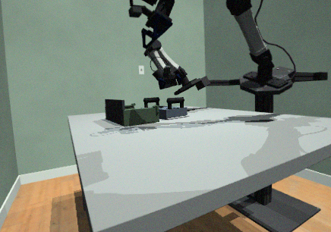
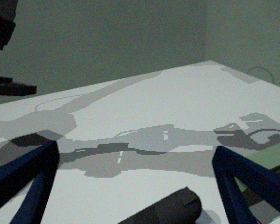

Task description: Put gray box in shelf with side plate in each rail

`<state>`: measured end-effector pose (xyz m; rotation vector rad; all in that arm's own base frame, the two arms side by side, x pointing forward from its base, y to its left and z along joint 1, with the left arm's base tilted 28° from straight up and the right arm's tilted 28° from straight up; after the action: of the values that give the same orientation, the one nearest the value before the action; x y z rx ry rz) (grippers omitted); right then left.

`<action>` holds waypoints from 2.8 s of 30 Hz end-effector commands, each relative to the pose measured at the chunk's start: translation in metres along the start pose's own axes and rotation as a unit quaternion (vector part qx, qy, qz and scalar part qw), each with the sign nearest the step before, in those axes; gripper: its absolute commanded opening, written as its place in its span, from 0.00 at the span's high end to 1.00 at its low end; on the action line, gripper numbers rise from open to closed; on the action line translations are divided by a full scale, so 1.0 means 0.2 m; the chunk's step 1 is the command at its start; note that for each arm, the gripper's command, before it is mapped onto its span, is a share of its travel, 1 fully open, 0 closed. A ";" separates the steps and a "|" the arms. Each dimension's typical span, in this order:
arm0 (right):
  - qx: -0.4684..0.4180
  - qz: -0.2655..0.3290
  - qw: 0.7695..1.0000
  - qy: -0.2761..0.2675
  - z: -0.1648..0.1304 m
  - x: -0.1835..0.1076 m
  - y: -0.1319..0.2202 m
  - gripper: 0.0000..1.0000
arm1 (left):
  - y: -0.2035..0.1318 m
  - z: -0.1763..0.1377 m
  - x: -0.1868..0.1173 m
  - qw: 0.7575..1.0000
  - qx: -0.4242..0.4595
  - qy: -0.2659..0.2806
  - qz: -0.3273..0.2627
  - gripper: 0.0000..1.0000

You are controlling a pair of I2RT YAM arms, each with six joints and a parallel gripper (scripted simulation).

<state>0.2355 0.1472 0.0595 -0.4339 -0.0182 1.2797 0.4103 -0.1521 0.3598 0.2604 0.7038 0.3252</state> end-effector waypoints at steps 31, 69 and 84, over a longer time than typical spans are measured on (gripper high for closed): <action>0.258 -0.259 0.851 0.377 0.00 -0.13 -0.31 0.43 | 0.01 0.01 -0.02 1.000 -0.003 -0.005 -0.002 0.00; 0.285 -0.416 0.669 0.546 0.17 -0.55 -0.33 0.43 | -1.52 -1.99 -0.05 0.988 -0.118 -0.101 -0.007 0.43; 0.287 -0.408 0.674 0.545 0.07 -0.54 -0.34 0.43 | -1.51 -2.03 -0.07 0.986 -0.124 -0.107 -0.010 0.43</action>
<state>0.2620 0.0378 0.1264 -0.4892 1.0705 -0.0689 0.1859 -0.3821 -0.0428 0.0777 0.4696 0.3413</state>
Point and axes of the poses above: on each arm, the point where the finger pads meet when closed, its own x axis out along the fingers, its own y axis across the jaws, z = x × y, the point moved 10 cm from there along -x, back along the fingers, and after that the axes turned 6 degrees about -x, right-handed, at the moved point
